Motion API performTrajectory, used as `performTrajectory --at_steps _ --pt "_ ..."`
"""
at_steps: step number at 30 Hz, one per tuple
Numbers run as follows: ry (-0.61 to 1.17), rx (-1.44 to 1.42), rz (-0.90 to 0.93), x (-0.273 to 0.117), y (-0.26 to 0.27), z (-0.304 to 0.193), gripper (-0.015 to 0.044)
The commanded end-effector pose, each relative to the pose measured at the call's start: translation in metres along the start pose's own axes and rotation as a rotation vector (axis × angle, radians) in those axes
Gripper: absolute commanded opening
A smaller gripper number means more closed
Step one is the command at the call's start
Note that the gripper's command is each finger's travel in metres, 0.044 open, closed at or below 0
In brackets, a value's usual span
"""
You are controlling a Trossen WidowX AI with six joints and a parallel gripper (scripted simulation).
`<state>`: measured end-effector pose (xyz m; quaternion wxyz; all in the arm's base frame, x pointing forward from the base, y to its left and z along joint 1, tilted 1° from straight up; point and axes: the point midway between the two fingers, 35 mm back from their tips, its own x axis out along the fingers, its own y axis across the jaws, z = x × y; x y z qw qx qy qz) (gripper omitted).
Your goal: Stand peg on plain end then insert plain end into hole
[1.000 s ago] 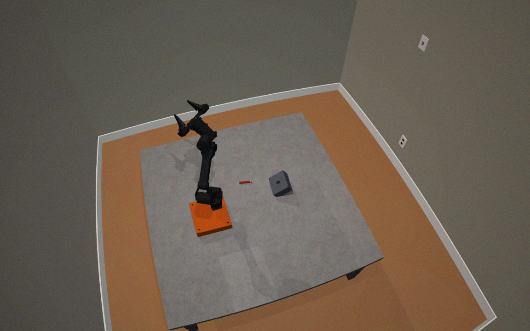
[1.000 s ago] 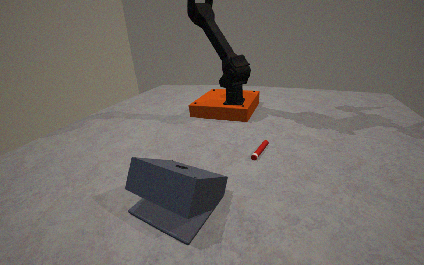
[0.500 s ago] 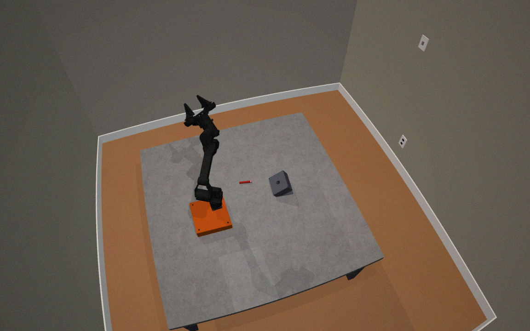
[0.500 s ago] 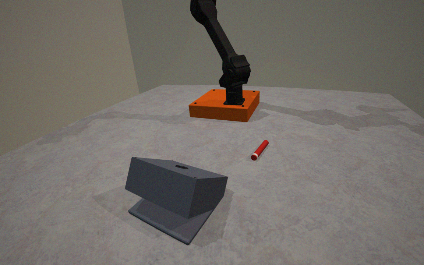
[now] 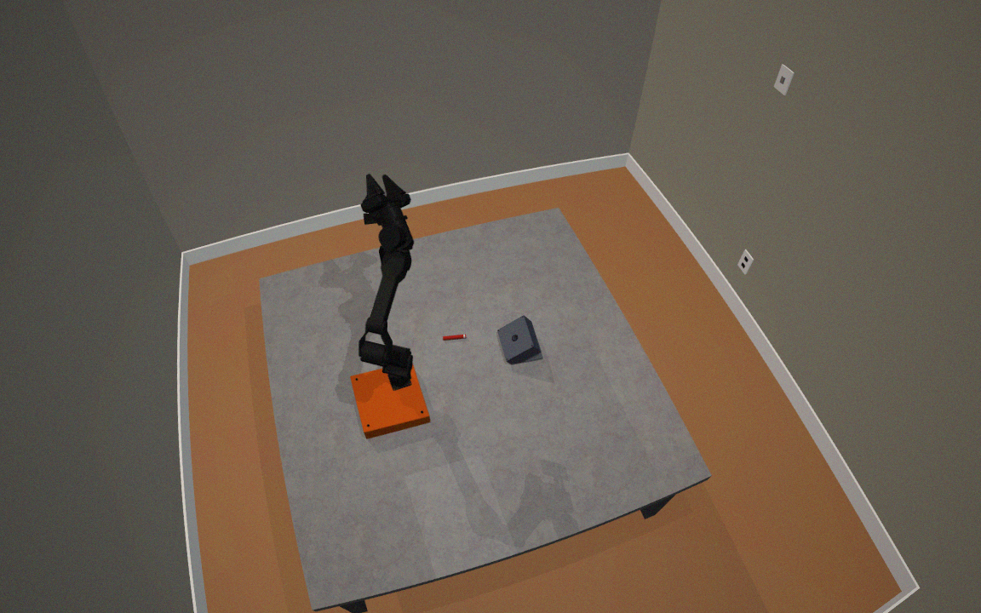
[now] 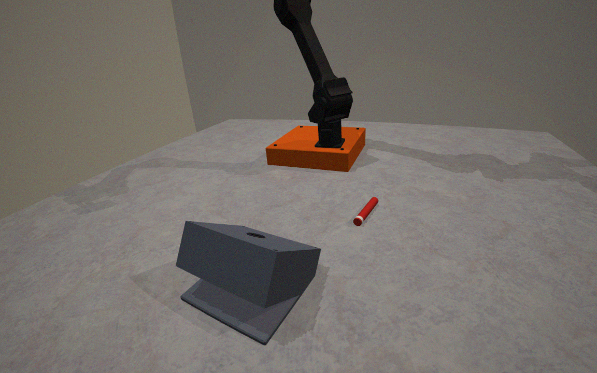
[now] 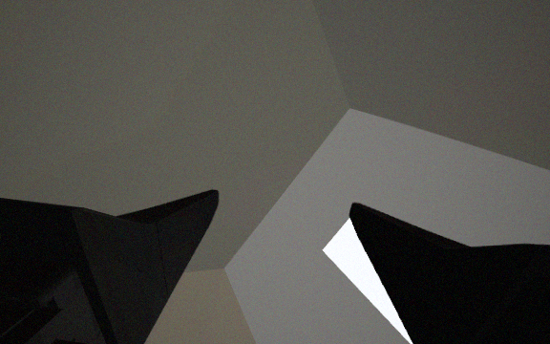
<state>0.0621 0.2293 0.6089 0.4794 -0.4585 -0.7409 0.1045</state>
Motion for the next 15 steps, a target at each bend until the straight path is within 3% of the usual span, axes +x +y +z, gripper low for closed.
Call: performTrajectory --at_steps 1,15 --pt "0.027 0.124 0.09 0.0 0.032 -0.004 0.044" --pt "0.168 0.506 0.343 -0.013 0.121 -0.018 0.044"
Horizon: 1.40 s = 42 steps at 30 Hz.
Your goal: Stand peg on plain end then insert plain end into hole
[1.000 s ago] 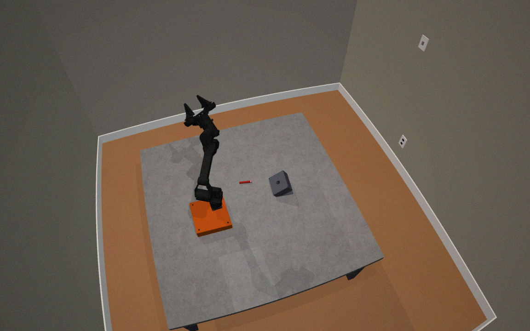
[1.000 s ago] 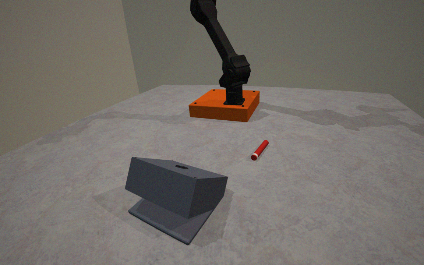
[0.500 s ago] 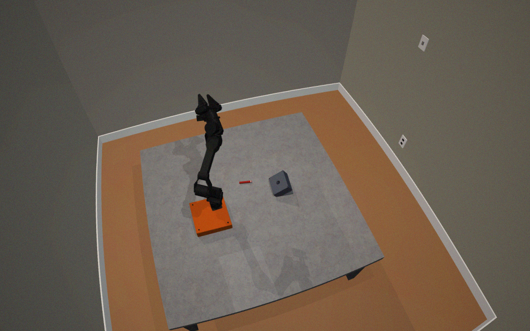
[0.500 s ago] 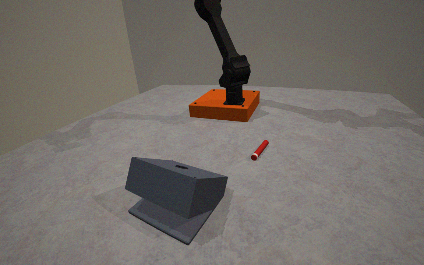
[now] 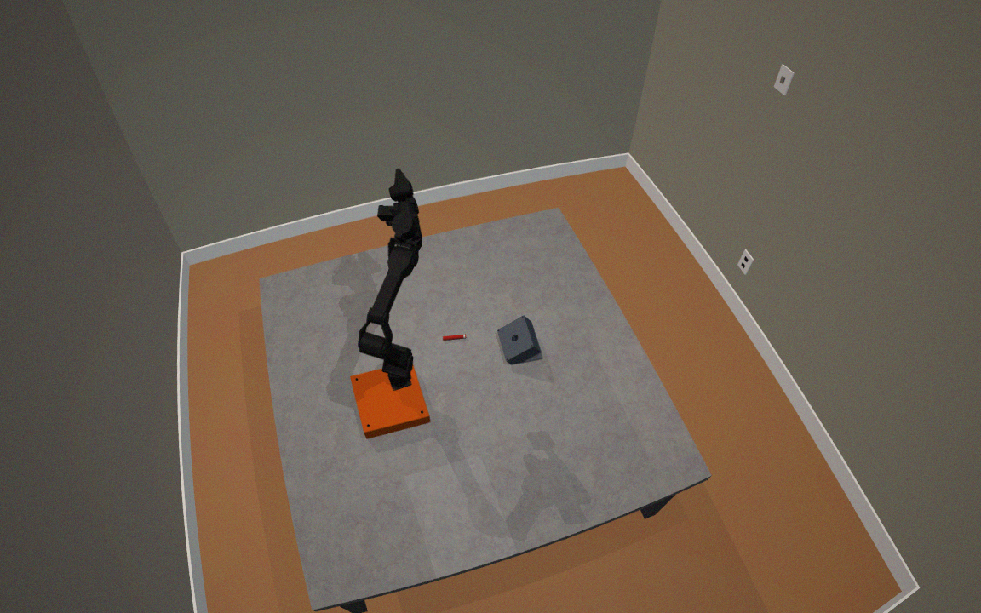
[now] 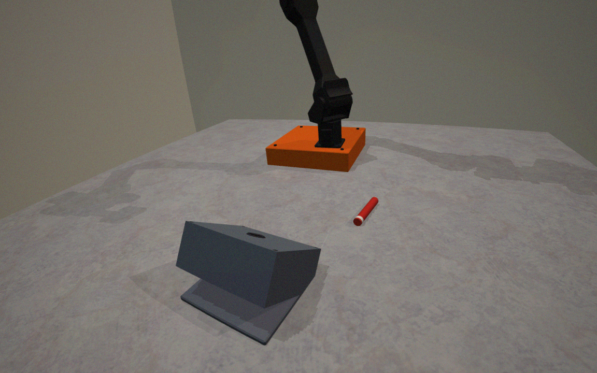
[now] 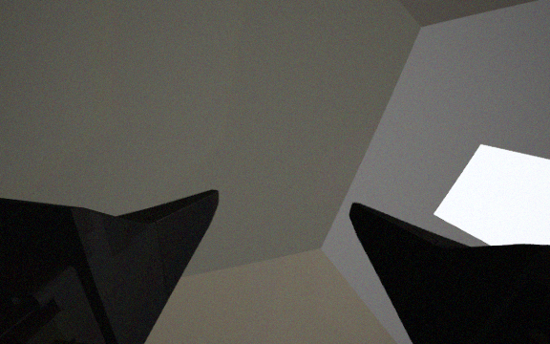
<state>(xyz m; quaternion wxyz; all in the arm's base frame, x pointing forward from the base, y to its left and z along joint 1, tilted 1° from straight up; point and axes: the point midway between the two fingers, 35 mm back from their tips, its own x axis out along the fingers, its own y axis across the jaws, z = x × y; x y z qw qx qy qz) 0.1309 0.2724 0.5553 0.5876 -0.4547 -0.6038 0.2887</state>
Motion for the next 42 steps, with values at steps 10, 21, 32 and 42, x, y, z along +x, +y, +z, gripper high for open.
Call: performTrajectory --at_steps 10,21,32,42 --pt "0.19 0.374 0.213 -0.001 0.08 -0.045 0.044" --pt "0.39 0.667 0.346 -0.017 0.142 -0.077 0.044" --pt "0.626 0.947 0.443 -0.045 0.199 -0.103 0.044" --pt "0.873 1.181 0.496 -0.079 0.247 -0.119 0.044"
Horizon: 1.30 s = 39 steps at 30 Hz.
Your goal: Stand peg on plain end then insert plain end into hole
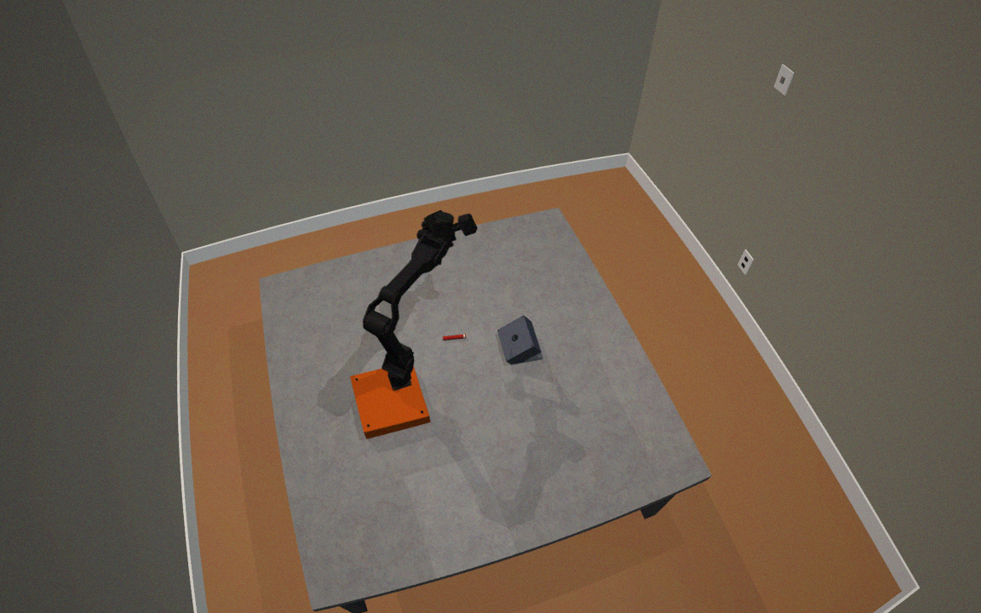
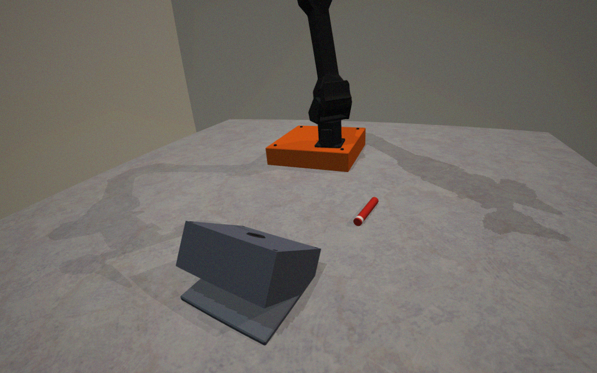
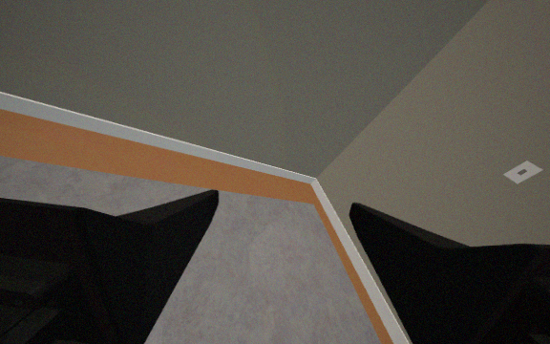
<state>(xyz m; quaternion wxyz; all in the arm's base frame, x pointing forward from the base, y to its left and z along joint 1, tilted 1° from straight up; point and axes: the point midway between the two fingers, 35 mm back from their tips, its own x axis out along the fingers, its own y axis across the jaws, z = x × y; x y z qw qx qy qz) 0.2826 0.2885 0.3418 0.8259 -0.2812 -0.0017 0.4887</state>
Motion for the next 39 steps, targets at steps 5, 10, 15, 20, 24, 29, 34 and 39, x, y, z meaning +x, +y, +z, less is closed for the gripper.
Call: performTrajectory --at_steps 5,10,15,20,24,29,34,39 --pt "0.184 0.232 0.011 0.011 0.005 -0.053 0.044" --pt "0.288 0.367 0.003 0.013 0.008 -0.082 0.044" --pt "0.395 0.502 -0.014 0.012 0.012 -0.111 0.044" --pt "0.503 0.635 -0.041 0.008 0.017 -0.139 0.044" --pt "0.59 0.739 -0.069 0.004 0.022 -0.161 0.044" --pt "0.698 0.866 -0.114 -0.003 0.029 -0.187 0.044" --pt "0.806 0.988 -0.167 -0.013 0.036 -0.211 0.044" --pt "0.914 1.105 -0.231 -0.025 0.043 -0.233 0.044"
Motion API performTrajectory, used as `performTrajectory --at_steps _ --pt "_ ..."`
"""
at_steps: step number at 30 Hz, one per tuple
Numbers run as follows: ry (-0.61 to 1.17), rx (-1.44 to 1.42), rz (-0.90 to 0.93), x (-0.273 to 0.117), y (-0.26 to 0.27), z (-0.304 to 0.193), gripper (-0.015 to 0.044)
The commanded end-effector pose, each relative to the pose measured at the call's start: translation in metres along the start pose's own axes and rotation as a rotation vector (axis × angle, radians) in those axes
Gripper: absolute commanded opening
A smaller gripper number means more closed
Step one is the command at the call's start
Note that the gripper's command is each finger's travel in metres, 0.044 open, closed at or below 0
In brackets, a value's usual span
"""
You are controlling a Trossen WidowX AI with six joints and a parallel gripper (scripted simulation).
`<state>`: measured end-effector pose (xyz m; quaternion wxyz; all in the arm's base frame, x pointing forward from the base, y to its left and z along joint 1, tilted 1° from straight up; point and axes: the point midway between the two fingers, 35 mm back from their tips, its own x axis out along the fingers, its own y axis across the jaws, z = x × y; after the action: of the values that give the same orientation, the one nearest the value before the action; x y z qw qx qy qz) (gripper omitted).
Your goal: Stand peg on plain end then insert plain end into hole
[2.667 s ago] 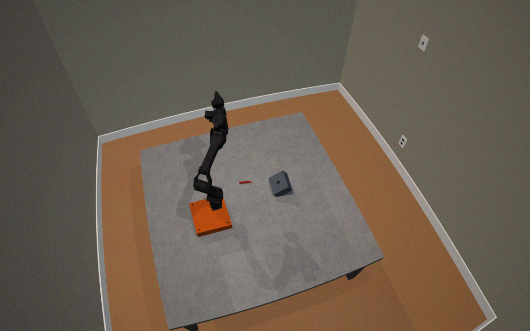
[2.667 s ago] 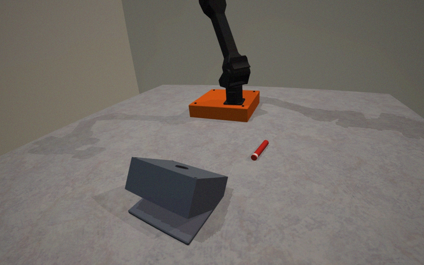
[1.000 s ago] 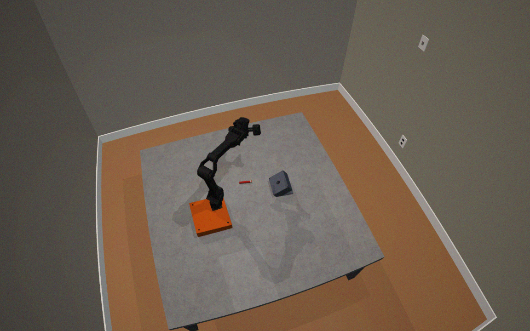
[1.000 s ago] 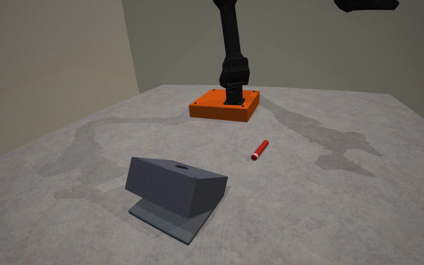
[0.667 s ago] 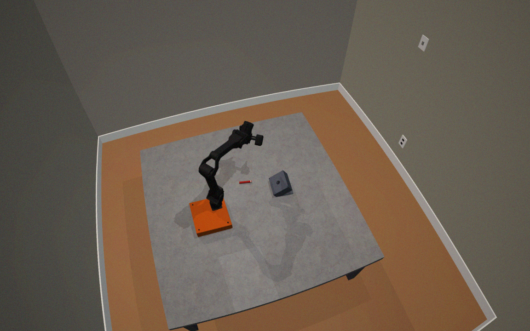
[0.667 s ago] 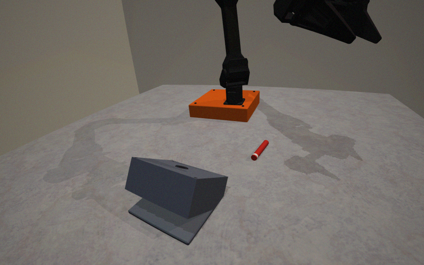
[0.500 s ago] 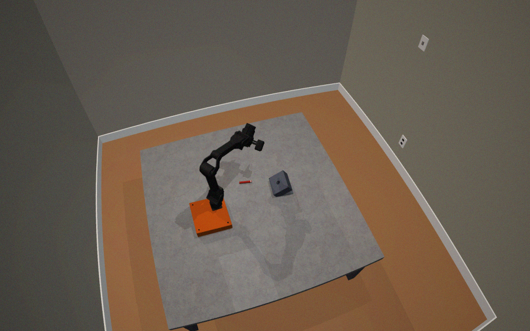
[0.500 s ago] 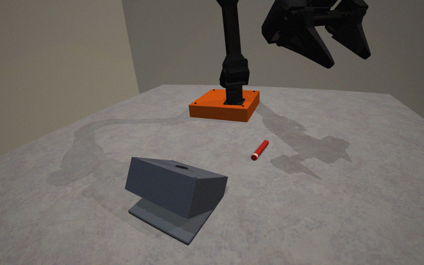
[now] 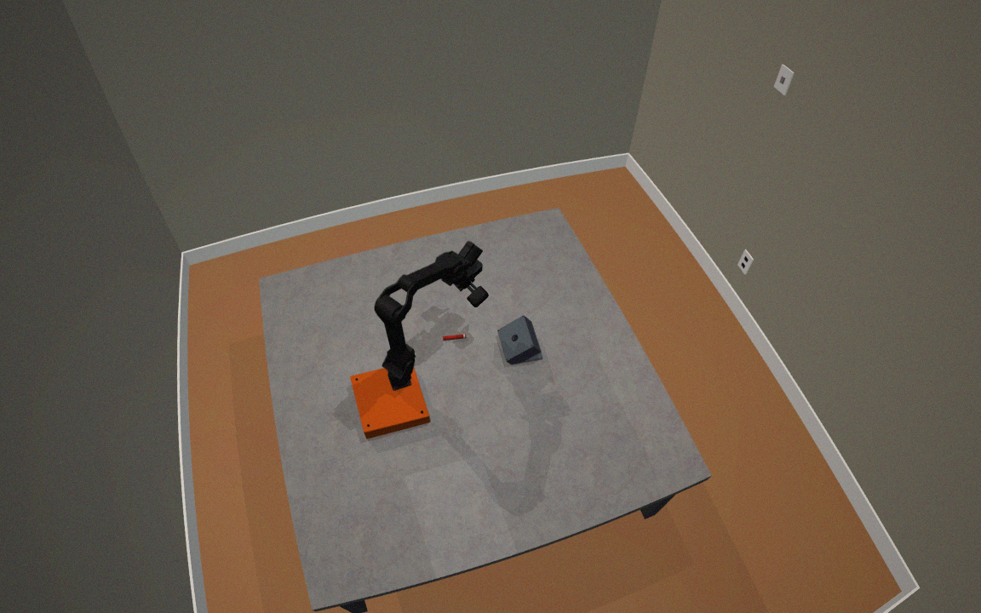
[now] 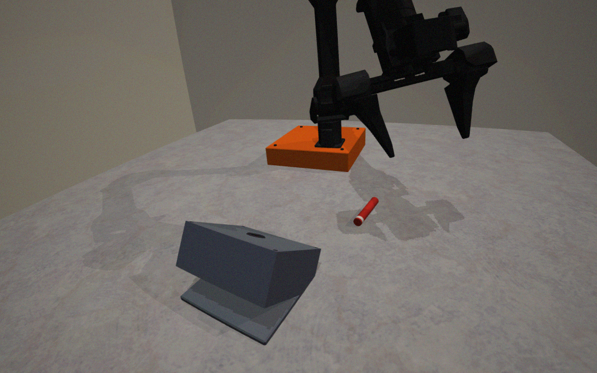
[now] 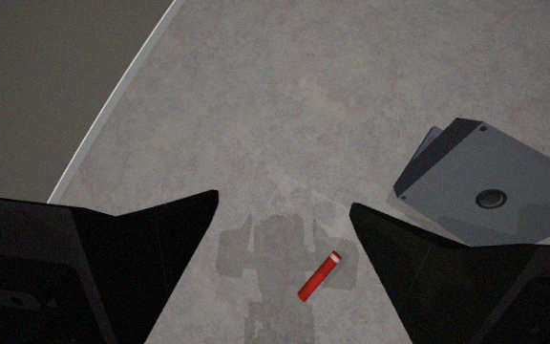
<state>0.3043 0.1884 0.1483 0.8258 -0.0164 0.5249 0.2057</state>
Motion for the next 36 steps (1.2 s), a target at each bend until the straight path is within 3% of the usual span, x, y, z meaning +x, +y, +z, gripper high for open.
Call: performTrajectory --at_steps 1,18,36 --pt "0.085 0.119 -0.058 0.01 -0.016 -0.018 0.044" --pt "0.344 0.548 -0.311 0.022 -0.065 -0.082 0.044" --pt "0.353 0.564 -0.322 0.035 -0.07 -0.089 0.044"
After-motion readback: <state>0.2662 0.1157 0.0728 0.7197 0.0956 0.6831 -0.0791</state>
